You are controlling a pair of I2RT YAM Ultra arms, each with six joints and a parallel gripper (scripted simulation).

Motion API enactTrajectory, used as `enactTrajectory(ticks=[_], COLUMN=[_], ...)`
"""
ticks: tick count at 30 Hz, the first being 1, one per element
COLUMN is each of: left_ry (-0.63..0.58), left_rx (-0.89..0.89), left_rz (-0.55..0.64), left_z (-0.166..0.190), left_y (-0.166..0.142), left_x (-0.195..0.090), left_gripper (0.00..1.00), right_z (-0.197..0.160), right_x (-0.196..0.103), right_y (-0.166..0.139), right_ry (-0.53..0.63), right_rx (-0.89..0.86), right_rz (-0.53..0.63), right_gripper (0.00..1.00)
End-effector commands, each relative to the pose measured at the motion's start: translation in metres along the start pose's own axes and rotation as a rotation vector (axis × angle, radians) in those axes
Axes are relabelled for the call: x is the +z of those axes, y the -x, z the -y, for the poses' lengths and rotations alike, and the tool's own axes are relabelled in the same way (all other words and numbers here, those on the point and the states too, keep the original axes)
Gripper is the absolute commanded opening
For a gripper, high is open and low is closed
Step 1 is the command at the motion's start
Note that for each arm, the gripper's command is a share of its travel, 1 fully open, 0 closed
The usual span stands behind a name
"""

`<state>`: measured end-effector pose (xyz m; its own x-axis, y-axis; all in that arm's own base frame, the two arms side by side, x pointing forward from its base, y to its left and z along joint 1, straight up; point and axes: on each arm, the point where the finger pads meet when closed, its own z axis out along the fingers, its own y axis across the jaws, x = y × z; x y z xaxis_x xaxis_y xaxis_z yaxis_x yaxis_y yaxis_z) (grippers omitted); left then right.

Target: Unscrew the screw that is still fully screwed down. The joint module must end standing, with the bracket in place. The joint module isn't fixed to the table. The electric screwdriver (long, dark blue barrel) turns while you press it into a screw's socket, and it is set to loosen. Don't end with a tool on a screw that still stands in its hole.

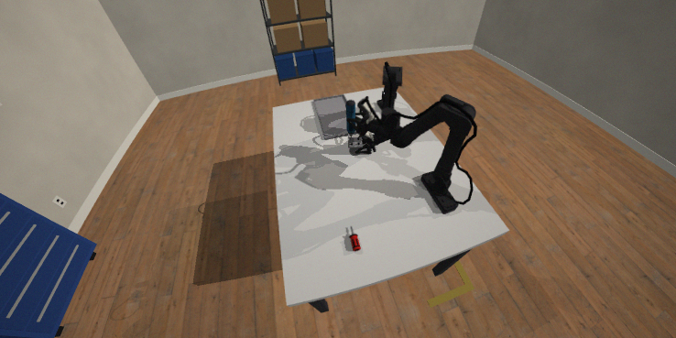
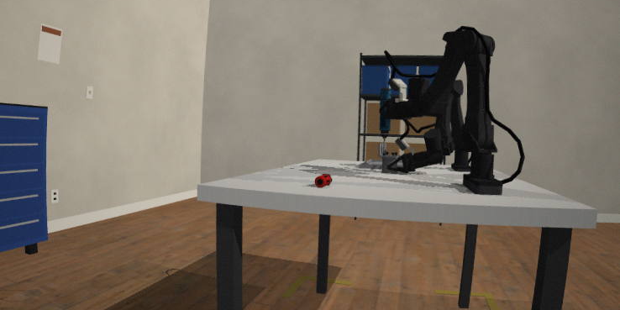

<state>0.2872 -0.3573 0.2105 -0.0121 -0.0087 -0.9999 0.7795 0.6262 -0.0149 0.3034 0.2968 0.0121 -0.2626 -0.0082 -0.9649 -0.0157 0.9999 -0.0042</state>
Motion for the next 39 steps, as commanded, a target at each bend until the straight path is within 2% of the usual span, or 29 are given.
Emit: enactTrajectory(ticks=[1, 4, 6, 11, 16, 26, 39], left_ry=[-0.008, -0.009, -0.009, -0.008, -0.009, -0.009, -0.009], left_rx=[-0.002, -0.002, -0.002, -0.002, -0.003, -0.003, -0.003], left_rz=[0.105, 0.143, 0.143, 0.100, 0.125, 0.103, 0.114], left_z=[0.001, 0.001, 0.001, 0.001, 0.002, 0.002, 0.003], left_y=[0.028, 0.044, 0.044, 0.024, 0.034, 0.023, 0.025], left_x=[-0.003, -0.001, -0.001, 0.000, 0.001, -0.001, -0.002], left_gripper=[0.42, 0.42, 0.42, 0.42, 0.42, 0.42, 0.42], right_z=[-0.001, -0.001, -0.001, -0.001, -0.001, -0.001, -0.001], right_x=[0.000, 0.000, 0.000, 0.000, 0.000, 0.000, 0.000], right_y=[0.004, 0.004, 0.004, 0.004, 0.004, 0.004, 0.004], right_ry=[-0.002, -0.002, -0.002, -0.002, -0.002, -0.002, -0.002], right_rx=[0.011, 0.011, 0.011, 0.011, 0.011, 0.011, 0.011], right_rz=[0.008, 0.008, 0.008, 0.008, 0.008, 0.008, 0.008], right_gripper=[0.59, 0.59, 0.59, 0.59, 0.59, 0.59, 0.59])
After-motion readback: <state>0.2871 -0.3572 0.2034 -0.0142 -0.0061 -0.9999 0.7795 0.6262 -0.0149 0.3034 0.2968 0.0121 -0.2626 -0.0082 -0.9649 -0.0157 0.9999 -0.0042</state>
